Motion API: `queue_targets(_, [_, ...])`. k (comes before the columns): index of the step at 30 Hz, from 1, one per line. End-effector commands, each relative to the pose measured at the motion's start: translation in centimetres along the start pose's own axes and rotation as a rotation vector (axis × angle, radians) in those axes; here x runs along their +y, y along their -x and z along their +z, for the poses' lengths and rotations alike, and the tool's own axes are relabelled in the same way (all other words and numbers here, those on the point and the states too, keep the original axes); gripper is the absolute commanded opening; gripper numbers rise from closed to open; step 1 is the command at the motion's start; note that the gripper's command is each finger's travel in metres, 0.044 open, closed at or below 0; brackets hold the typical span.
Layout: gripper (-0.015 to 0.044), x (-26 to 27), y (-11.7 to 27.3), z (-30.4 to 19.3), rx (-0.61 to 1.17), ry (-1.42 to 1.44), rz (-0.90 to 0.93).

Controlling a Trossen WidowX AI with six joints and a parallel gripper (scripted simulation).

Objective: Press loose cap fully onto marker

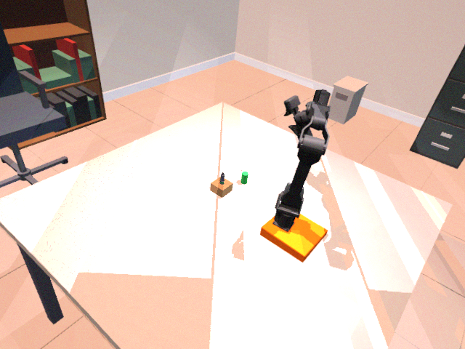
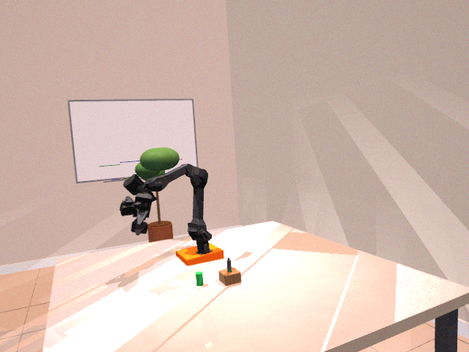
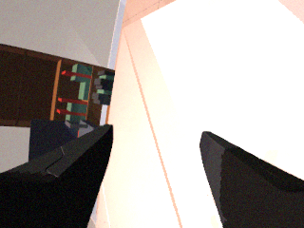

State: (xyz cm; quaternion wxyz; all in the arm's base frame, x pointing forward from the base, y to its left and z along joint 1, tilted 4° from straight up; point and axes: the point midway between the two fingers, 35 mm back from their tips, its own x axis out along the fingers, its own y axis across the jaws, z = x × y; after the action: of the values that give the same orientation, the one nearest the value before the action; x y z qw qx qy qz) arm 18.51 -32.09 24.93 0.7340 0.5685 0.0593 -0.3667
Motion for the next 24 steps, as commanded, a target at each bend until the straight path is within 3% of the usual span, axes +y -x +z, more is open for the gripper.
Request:
queue_targets(1, [0.024, -0.7, -4.0, -6.3, 0.23, 0.371, -0.178])
queue_targets(9, [0.024, -2.1, -5.6, -14.5, 0.575, 0.891, -0.32])
queue_targets(18, [0.024, -4.0, -3.8, -22.5, 1.079, 1.617, -0.371])
queue_targets(24, [0.024, -4.1, -3.6, -22.9, 1.111, 1.661, -0.369])
